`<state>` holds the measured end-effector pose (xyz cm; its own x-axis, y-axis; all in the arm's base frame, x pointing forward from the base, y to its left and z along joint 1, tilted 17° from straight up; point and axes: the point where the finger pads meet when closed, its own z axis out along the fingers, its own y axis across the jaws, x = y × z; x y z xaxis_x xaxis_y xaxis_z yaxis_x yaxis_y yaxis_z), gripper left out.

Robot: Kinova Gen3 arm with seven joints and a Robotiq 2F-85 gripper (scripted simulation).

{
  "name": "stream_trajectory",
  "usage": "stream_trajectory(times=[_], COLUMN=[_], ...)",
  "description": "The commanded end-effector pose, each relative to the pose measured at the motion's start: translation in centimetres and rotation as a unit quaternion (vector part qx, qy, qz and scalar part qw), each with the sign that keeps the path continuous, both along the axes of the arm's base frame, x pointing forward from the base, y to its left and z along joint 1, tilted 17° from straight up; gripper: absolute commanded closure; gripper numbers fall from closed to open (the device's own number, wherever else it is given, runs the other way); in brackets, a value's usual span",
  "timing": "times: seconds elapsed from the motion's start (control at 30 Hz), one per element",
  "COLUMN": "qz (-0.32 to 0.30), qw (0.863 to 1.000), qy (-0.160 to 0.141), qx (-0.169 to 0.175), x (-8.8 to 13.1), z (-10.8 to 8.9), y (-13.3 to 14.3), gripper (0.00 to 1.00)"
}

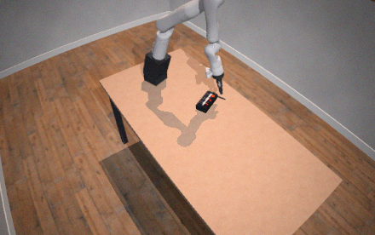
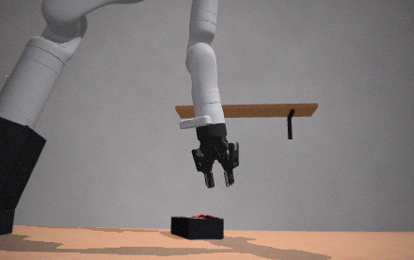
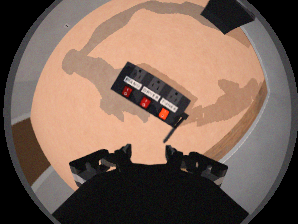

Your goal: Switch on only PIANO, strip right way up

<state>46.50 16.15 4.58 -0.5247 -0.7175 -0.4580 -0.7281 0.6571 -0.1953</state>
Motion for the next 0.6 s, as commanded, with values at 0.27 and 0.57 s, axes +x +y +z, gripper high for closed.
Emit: stream_trajectory(times=[0.27,0.57], qz=[0.0,-0.001], qw=[1.0,1.0], qy=[-0.001,0.001], qx=[0.0,-0.002], x=[0.03,0.0], z=[0.07,-0.02], y=[0.01,-0.06], gripper=[0.0,0.0])
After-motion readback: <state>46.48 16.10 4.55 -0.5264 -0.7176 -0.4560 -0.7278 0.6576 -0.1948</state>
